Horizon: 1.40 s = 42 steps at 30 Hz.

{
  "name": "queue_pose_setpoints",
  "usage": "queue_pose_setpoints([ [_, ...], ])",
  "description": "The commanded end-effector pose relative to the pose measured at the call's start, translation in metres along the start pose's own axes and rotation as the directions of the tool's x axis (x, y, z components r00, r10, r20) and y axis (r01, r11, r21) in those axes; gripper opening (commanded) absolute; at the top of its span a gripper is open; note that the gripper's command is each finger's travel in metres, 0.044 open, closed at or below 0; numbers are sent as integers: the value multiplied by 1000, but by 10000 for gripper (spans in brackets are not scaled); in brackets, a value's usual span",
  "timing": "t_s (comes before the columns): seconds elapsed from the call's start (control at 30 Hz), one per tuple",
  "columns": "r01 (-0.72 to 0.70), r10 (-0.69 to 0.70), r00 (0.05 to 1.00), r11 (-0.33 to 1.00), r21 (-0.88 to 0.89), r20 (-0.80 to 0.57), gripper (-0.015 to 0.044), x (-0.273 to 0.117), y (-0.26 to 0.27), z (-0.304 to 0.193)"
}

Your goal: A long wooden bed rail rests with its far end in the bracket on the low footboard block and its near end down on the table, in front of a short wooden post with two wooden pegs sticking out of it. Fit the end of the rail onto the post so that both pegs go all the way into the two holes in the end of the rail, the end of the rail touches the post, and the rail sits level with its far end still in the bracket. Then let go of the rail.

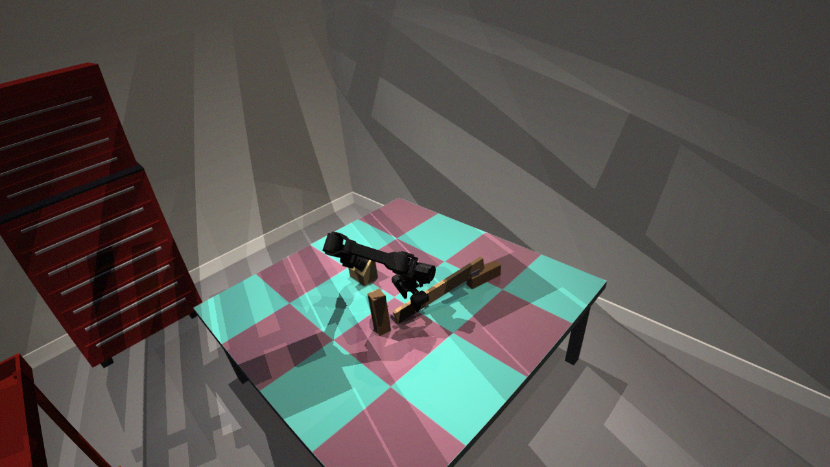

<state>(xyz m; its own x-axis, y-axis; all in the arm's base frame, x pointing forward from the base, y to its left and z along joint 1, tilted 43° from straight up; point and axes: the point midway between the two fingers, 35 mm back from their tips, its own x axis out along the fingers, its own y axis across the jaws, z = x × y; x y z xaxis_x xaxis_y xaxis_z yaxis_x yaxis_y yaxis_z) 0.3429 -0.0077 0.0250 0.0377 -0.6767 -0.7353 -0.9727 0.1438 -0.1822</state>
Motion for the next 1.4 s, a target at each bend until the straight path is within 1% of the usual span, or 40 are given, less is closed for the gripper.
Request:
queue_pose_setpoints([
  [0.0,-3,3,1000,1000,-3,-6,440,8,1,-1],
  [0.63,-1,1,1000,1000,-8,-8,440,35,3,-3],
  [1.1,-1,1,1000,1000,-8,-8,72,35,3,-3],
  [1.33,-1,1,1000,1000,-8,-8,26,35,3,-3],
  [1.37,-1,1,1000,1000,-8,-8,0,35,3,-3],
])
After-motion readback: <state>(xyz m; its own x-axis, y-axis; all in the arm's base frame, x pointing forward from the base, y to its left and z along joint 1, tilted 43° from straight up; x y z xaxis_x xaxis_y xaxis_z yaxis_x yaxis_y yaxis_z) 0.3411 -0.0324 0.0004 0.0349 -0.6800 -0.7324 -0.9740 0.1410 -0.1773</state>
